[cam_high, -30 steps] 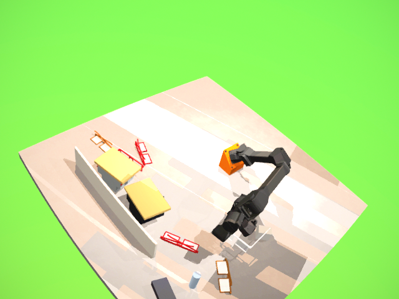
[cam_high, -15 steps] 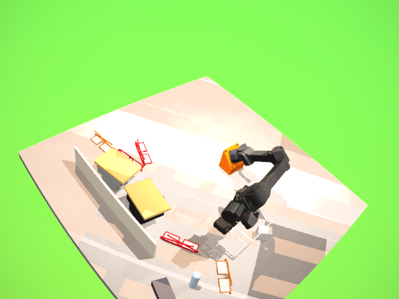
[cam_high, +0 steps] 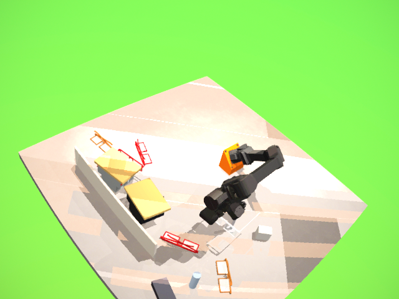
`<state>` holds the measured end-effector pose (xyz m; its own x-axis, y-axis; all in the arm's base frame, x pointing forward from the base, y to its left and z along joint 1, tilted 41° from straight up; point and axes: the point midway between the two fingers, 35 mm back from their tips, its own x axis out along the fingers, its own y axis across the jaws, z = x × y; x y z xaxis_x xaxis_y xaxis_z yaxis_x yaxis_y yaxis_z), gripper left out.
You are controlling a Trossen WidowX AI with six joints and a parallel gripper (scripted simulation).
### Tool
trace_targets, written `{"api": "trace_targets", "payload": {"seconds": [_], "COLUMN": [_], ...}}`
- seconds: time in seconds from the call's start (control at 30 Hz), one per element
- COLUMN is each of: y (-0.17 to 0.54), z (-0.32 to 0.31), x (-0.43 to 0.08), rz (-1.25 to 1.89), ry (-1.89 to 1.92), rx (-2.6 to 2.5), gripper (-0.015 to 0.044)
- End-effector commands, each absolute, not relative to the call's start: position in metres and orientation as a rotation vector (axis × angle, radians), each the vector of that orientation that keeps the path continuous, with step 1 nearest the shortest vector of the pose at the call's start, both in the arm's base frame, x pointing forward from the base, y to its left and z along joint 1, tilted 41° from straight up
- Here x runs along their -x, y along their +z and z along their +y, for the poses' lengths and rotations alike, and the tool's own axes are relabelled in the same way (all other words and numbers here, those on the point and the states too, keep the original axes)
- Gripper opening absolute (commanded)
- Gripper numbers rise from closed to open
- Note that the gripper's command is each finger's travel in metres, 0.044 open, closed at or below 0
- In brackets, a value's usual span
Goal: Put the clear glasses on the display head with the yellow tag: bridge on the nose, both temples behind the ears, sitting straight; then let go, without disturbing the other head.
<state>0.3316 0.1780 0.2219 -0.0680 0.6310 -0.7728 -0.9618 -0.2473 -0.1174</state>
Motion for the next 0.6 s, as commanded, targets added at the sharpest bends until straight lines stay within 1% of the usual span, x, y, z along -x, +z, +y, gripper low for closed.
{"api": "trace_targets", "payload": {"seconds": [0.0, 0.27, 0.57], "y": [0.195, 0.15, 0.101], "z": [0.151, 0.098, 0.038], "x": [-0.347, -0.363, -0.366], "rz": [0.546, 0.566, 0.575], "ry": [1.628, 1.624, 1.629], "rx": [0.885, 0.899, 0.898], "gripper": [0.0, 0.0, 0.0]}}
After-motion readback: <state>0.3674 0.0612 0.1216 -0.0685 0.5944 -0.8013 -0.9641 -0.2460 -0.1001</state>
